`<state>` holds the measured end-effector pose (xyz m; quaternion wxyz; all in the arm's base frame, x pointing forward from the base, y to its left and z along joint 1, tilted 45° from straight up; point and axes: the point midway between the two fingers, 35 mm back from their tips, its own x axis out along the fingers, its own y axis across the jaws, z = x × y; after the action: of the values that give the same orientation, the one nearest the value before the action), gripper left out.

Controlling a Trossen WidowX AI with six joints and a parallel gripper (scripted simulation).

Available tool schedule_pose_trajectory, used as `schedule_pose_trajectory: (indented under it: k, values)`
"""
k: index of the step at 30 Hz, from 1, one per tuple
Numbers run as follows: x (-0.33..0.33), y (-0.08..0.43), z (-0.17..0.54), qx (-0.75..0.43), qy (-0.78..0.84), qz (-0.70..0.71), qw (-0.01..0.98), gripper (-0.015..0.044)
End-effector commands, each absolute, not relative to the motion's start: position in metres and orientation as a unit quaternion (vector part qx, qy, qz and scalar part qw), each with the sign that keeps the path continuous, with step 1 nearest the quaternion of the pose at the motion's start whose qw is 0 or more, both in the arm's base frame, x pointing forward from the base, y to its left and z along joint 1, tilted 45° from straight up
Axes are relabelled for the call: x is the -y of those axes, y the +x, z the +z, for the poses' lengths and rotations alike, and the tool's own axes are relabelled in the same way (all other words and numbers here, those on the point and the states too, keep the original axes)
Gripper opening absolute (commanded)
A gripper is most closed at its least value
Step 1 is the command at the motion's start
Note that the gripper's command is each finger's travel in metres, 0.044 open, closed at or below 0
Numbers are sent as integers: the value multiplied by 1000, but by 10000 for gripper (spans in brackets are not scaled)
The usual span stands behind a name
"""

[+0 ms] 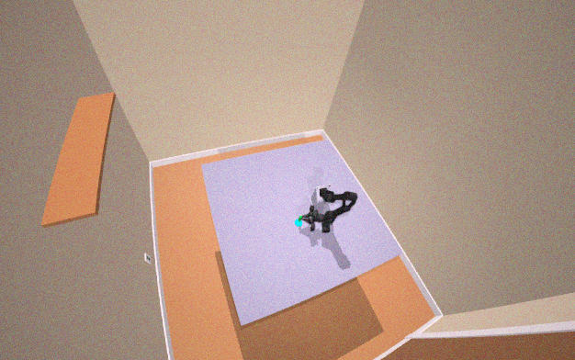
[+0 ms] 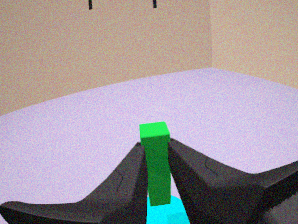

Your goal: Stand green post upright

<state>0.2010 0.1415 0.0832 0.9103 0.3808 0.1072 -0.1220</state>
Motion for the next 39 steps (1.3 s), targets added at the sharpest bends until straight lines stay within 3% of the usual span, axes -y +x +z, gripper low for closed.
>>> schedule_pose_trajectory:
  k: [1, 28, 39]
  values:
    - [-148, 201, 78, -103, 384, -121, 909, 23]
    - [-167, 201, 56, -106, 380, -121, 911, 23]
    - [-167, 201, 56, -106, 380, -121, 911, 311]
